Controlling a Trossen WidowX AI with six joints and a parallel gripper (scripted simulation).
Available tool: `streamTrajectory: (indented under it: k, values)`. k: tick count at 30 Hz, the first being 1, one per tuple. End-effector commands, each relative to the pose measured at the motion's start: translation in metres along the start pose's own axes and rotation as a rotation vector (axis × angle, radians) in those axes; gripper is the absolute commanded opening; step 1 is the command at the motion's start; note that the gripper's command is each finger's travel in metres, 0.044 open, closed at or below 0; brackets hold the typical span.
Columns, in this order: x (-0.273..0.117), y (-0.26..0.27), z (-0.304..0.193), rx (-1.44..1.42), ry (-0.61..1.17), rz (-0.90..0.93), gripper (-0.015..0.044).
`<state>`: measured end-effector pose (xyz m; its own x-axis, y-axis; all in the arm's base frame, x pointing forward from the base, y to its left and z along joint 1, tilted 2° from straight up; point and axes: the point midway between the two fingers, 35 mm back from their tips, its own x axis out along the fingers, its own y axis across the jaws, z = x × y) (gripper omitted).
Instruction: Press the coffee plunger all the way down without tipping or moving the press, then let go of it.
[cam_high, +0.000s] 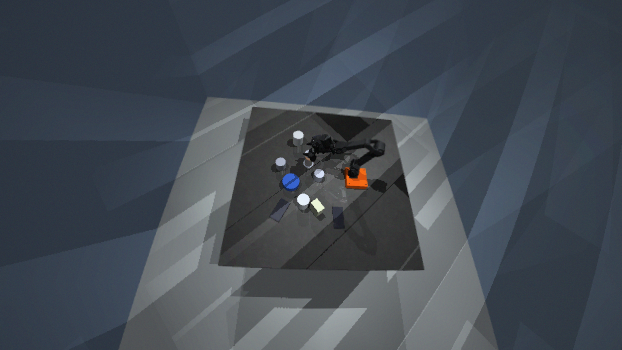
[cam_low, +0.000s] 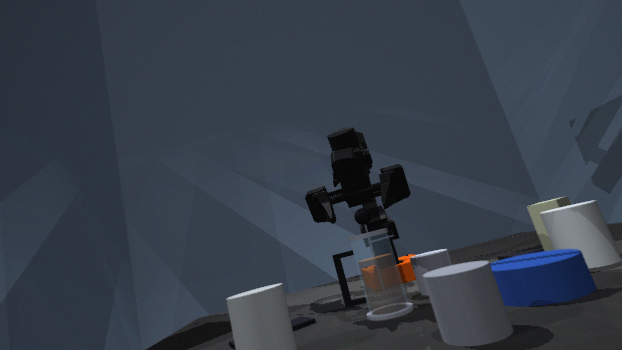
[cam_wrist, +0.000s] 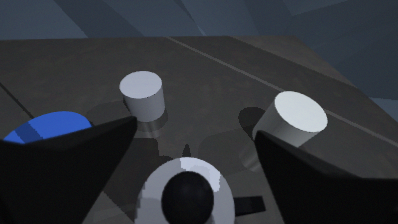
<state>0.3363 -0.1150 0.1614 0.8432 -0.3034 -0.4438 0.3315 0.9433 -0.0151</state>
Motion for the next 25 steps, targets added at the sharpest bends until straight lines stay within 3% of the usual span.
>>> streamTrajectory:
  k: [1, 7, 25]
  values:
    - [-0.014, 0.001, 0.016, -0.002, -0.006, 0.0, 0.044]
    - [-0.07, 0.002, 0.05, -0.008, 0.009, 0.002, 0.044]
    - [-0.069, 0.003, 0.046, -0.008, 0.009, 0.002, 0.044]
